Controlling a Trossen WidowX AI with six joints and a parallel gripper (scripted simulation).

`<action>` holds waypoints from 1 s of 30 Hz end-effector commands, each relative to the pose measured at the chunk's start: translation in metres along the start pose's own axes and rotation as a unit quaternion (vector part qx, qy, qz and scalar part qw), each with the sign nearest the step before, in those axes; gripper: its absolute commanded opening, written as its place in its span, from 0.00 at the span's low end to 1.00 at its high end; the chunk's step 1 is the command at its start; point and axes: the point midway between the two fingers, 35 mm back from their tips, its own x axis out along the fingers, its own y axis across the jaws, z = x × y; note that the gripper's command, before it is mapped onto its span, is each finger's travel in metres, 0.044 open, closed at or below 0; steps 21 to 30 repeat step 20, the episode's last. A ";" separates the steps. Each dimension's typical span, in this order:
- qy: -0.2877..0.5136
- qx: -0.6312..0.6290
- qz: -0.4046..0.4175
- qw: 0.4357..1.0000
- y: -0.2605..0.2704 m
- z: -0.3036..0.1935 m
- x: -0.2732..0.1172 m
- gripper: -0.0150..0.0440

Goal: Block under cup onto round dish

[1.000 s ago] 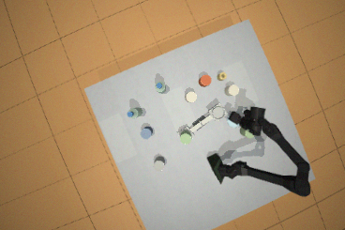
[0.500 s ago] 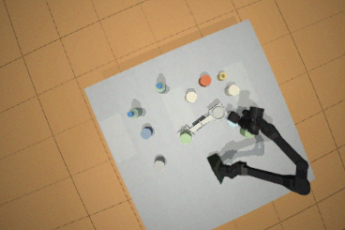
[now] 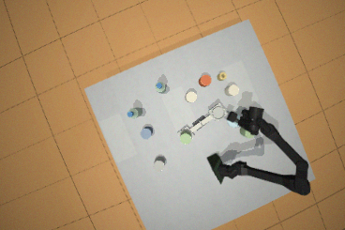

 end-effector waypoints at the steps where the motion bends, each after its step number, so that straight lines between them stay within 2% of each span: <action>1: -0.005 -0.023 0.006 1.000 0.007 -0.001 -0.008 1.00; 6: 0.000 -0.010 0.004 1.000 0.004 -0.001 -0.023 1.00; 9: 0.006 0.015 -0.004 1.000 -0.003 -0.001 -0.051 1.00; 14: 0.007 0.016 -0.004 1.000 -0.003 -0.001 -0.056 1.00; 18: 0.005 0.012 -0.002 1.000 -0.004 -0.001 -0.087 1.00; 30: 0.004 0.012 -0.002 1.000 -0.005 -0.001 -0.089 1.00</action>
